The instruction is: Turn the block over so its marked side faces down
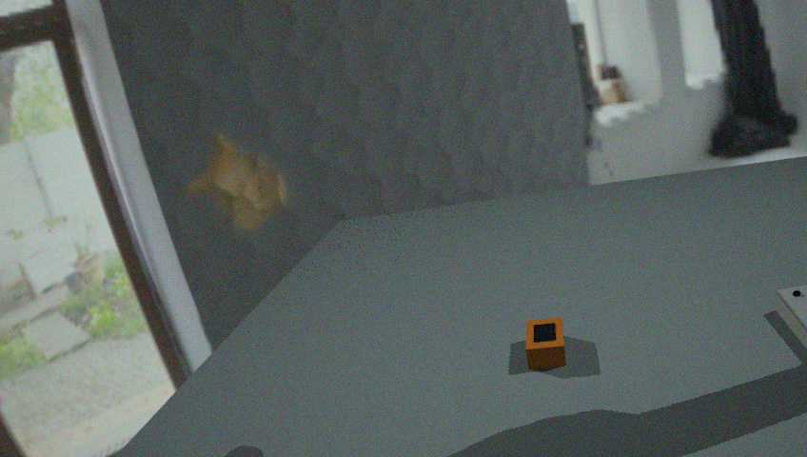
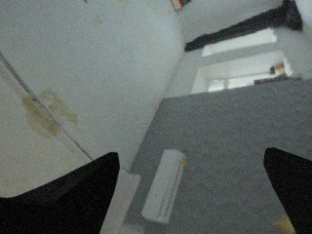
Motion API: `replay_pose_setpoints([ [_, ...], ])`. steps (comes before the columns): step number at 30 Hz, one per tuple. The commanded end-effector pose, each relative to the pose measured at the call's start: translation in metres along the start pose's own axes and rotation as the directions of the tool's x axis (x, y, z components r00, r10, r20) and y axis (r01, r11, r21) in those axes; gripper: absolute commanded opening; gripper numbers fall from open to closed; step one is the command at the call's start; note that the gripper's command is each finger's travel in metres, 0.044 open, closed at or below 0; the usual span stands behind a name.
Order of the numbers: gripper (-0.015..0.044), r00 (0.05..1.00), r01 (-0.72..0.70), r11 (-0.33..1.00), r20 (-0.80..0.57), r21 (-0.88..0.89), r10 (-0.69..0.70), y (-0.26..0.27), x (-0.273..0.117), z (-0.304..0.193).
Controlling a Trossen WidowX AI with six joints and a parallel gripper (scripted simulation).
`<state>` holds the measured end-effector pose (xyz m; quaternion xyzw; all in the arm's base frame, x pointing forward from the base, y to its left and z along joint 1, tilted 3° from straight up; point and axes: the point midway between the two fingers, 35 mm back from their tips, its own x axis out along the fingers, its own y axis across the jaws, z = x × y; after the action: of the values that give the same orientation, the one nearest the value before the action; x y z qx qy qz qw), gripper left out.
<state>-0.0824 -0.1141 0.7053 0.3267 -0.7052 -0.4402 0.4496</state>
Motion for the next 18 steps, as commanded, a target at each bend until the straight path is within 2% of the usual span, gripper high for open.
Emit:
replay_pose_setpoints([
  [1,0.0426,1.0,-0.004,1.0,0.005,0.007,0.003,0.001,0.0,0.002],
  [2,0.044,1.0,-0.015,1.0,0.019,0.027,0.014,0.003,-0.001,0.006],
  [10,0.044,0.95,-0.26,0.921,0.25,0.291,0.189,0.042,-0.03,0.078],
  [14,0.044,0.907,-0.349,0.902,0.334,0.254,0.257,0.055,-0.047,0.094],
  [18,0.044,0.855,-0.458,0.836,0.408,0.304,0.32,0.069,-0.069,0.116],
])
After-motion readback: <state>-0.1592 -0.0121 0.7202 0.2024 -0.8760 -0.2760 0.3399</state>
